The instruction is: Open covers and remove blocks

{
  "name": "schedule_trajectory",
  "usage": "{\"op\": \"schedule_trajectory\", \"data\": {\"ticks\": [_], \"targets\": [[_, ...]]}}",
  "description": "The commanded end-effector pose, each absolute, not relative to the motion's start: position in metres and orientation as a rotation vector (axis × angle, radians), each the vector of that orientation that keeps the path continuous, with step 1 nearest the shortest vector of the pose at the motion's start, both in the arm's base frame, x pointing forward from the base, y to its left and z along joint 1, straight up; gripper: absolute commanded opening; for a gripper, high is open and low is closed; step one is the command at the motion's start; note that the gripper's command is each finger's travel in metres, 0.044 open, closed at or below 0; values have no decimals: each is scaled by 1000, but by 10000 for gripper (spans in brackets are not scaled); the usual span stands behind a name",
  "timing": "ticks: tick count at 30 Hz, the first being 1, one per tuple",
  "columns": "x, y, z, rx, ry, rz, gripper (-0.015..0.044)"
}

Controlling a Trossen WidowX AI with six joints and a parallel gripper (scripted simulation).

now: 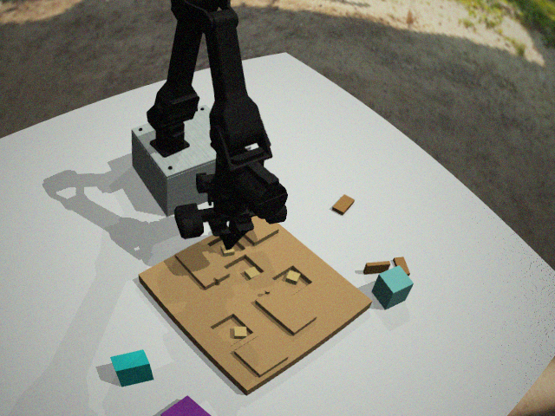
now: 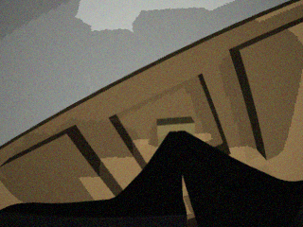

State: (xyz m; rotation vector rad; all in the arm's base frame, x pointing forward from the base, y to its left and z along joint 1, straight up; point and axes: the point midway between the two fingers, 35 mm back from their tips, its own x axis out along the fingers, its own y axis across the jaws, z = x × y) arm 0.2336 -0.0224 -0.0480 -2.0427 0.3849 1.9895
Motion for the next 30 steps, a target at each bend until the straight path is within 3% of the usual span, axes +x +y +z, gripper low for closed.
{"op": "schedule_trajectory", "data": {"ticks": [1,30], "targets": [[230,-22,-49,-2035,388,2002,0],[234,-23,-39,-2038,386,1997,0]]}}
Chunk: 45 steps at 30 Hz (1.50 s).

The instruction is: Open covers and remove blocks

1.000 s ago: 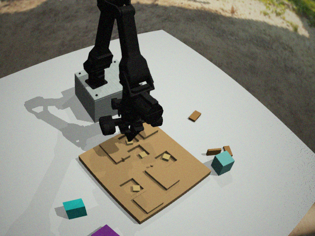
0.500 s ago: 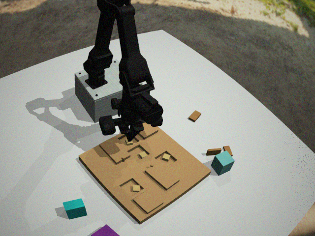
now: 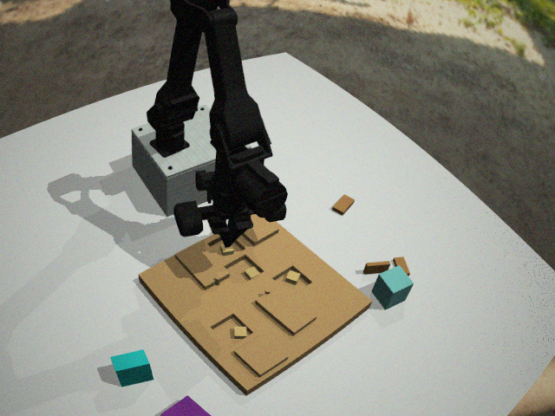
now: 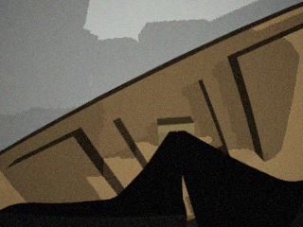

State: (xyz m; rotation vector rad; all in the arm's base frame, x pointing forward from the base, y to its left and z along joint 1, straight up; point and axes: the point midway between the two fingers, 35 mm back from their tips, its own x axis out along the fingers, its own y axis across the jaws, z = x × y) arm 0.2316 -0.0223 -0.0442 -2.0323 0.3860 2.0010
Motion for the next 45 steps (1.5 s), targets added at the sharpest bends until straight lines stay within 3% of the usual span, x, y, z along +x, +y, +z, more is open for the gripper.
{"op": "schedule_trajectory", "data": {"ticks": [1,3,9,17,45], "targets": [[234,-23,-38,-2037,387,1999,0],[234,-23,-35,-2036,387,2001,0],[234,-23,-20,-2033,386,2002,144],[234,-23,15,-2037,386,2001,144],[234,-23,10,-1865,626,1830,144]]}}
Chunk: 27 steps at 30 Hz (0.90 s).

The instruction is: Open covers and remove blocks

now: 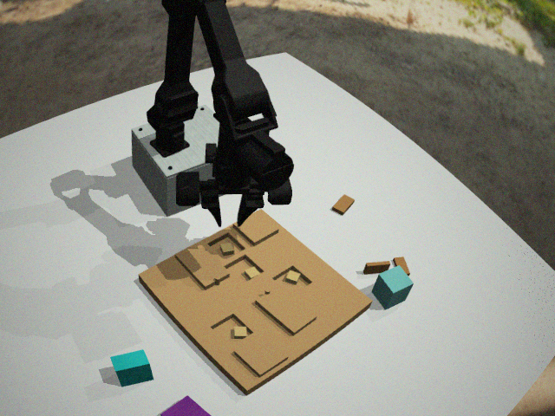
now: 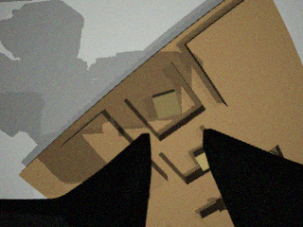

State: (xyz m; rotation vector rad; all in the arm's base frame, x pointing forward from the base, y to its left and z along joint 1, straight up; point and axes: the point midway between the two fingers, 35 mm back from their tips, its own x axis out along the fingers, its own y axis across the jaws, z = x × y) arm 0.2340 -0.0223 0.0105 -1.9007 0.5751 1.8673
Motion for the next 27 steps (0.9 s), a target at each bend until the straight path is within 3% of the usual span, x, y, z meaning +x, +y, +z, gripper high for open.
{"op": "schedule_trajectory", "data": {"ticks": [1,27], "targets": [[234,-23,9,-1855,638,1821,144],[234,-22,1,-1673,842,1640,144]]}}
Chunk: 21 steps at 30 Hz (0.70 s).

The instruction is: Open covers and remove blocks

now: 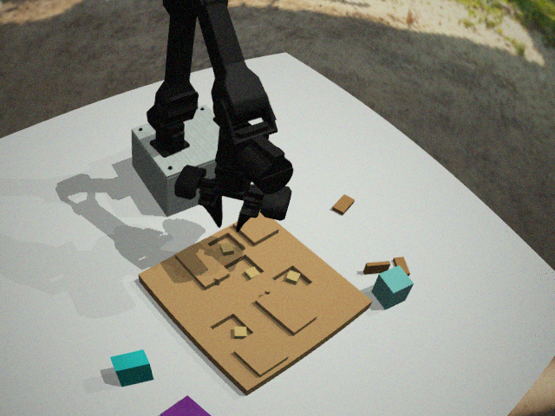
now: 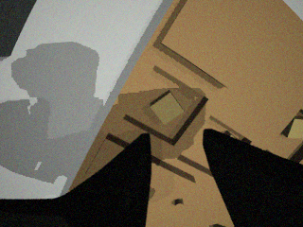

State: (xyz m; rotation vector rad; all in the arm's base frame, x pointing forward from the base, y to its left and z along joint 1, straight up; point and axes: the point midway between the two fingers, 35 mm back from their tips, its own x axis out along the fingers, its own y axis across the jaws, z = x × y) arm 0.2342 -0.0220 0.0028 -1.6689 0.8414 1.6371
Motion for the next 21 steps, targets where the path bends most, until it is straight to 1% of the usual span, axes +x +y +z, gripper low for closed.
{"op": "schedule_trajectory", "data": {"ticks": [1,21], "targets": [[234,-22,1,-1682,832,1649,144],[234,-22,-10,-1877,610,1843,144]]}}
